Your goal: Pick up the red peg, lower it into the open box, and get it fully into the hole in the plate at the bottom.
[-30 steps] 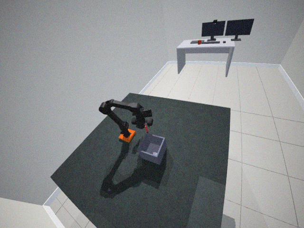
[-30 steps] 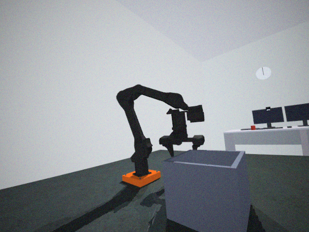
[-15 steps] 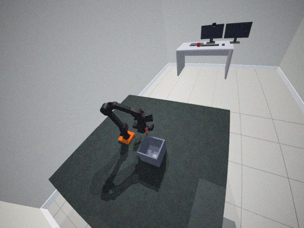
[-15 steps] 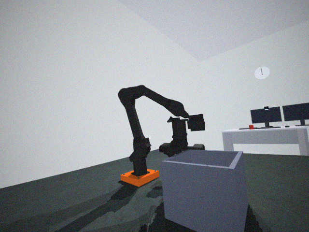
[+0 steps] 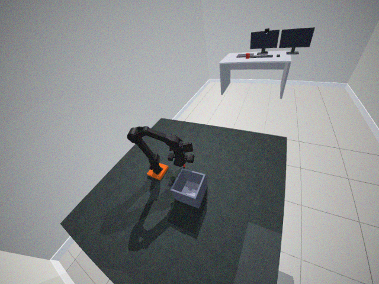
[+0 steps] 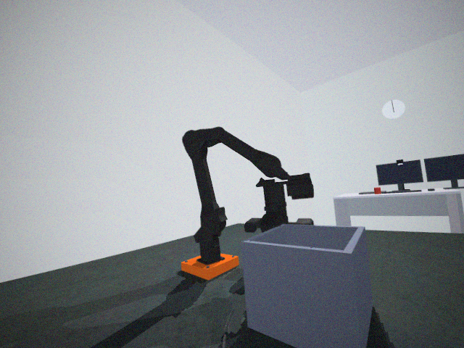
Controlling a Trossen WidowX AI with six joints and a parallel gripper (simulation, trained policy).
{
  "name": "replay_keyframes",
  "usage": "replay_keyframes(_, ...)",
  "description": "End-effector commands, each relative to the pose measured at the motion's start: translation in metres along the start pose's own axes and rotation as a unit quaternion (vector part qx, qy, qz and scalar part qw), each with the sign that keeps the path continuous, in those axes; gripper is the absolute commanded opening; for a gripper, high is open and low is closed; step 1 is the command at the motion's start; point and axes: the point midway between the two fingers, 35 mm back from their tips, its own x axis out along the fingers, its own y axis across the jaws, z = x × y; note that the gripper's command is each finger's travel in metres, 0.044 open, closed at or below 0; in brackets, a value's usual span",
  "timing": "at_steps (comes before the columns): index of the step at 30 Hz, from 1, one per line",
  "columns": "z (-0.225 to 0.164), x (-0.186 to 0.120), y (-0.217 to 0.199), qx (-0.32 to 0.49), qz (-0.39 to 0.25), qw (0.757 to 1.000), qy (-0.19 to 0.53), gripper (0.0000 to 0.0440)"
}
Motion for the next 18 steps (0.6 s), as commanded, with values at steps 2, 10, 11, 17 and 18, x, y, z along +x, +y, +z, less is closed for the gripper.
replay_keyframes(2,-0.009,-0.011,0.013,-0.006,0.025,0.999,0.019,0.0)
replay_keyframes(10,-0.02,-0.043,0.032,-0.009,0.08,0.996,0.048,0.0)
replay_keyframes(11,-0.021,-0.048,0.034,-0.01,0.087,0.995,0.05,0.0)
replay_keyframes(17,-0.021,-0.078,0.045,-0.018,0.128,0.99,0.053,0.0)
replay_keyframes(18,-0.02,-0.083,0.047,-0.019,0.135,0.989,0.052,0.0)
